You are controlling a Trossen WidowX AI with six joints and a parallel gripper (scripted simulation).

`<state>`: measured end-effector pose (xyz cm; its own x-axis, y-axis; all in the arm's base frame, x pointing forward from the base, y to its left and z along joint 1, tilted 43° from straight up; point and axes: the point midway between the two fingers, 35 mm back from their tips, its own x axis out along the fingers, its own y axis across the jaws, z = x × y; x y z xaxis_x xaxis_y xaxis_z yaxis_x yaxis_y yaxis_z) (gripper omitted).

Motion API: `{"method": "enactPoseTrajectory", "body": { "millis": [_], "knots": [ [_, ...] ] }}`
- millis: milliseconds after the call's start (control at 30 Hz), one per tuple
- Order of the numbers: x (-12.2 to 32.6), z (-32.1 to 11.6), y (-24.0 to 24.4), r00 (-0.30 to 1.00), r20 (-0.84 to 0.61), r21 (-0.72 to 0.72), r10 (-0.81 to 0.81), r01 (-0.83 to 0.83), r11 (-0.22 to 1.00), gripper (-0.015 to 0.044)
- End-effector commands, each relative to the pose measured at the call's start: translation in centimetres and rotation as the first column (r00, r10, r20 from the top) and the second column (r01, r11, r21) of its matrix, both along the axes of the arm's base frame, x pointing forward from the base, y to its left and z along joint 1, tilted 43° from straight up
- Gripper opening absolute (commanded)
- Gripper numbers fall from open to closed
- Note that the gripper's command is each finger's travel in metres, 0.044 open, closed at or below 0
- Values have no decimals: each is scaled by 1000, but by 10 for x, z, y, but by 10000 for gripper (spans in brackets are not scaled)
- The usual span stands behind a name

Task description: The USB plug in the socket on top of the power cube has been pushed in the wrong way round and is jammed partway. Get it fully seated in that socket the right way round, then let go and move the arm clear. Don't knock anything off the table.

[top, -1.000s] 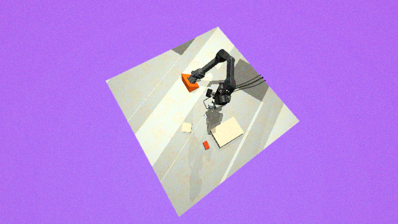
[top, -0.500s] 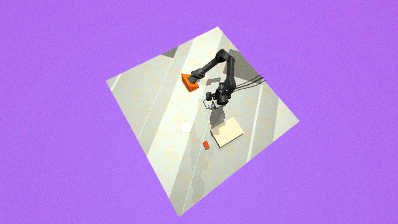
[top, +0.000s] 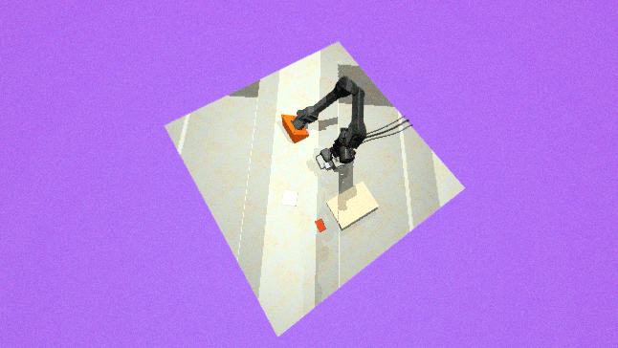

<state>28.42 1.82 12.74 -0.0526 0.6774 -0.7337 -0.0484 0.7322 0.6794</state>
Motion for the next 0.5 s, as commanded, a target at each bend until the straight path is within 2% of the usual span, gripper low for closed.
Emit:
{"method": "enactPoseTrajectory", "body": {
  "millis": [0, 467],
  "knots": [
    [0, 0, 0, 995, 70, 3, 76, -76, 997, 0],
    [0, 0, 0, 892, 310, -30, 329, -336, 941, 0]
  ]
}}
